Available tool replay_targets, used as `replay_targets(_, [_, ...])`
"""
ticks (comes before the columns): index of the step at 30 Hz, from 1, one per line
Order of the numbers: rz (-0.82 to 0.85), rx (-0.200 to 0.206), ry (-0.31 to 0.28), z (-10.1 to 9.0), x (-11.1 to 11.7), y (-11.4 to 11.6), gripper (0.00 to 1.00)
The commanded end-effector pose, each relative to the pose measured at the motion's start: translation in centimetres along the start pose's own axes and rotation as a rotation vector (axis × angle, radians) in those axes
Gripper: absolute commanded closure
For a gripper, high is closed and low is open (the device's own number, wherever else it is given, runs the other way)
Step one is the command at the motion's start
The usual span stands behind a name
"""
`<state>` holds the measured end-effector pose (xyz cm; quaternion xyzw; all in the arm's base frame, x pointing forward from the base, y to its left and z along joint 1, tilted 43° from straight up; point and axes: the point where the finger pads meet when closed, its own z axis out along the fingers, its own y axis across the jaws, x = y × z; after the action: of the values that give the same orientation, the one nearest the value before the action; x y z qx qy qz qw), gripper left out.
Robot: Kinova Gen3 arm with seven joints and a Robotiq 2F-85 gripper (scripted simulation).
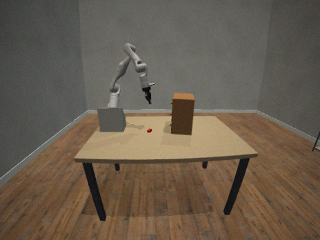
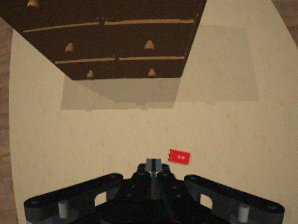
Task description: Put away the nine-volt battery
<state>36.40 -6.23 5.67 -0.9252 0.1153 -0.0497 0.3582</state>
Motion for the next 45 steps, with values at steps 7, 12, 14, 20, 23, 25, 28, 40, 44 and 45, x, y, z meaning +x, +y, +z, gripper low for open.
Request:
replay_targets(7, [-0.026,-0.009,-0.129,-1.5,0.2,-0.5,1.00])
replay_targets(12, [-0.026,-0.010,-0.184,-2.2,-0.2,-0.4,1.00])
replay_targets(14, [-0.026,-0.010,-0.184,-2.2,-0.2,-0.4,1.00])
replay_targets(20, [-0.026,-0.011,-0.225,-2.8,-0.4,-0.4,1.00])
replay_targets(23, [-0.025,-0.011,-0.235,-2.9,-0.5,-0.4,1.00])
replay_targets(25, [-0.025,-0.011,-0.239,-3.0,-0.5,-0.4,1.00])
replay_targets(28, [-0.025,-0.011,-0.242,-3.0,-0.5,-0.4,1.00])
replay_targets(40, [-0.025,-0.011,-0.243,-3.0,-0.5,-0.4,1.00])
replay_targets(44, [-0.025,-0.011,-0.243,-3.0,-0.5,-0.4,1.00])
replay_targets(45, [-0.025,-0.011,-0.243,-3.0,-0.5,-0.4,1.00])
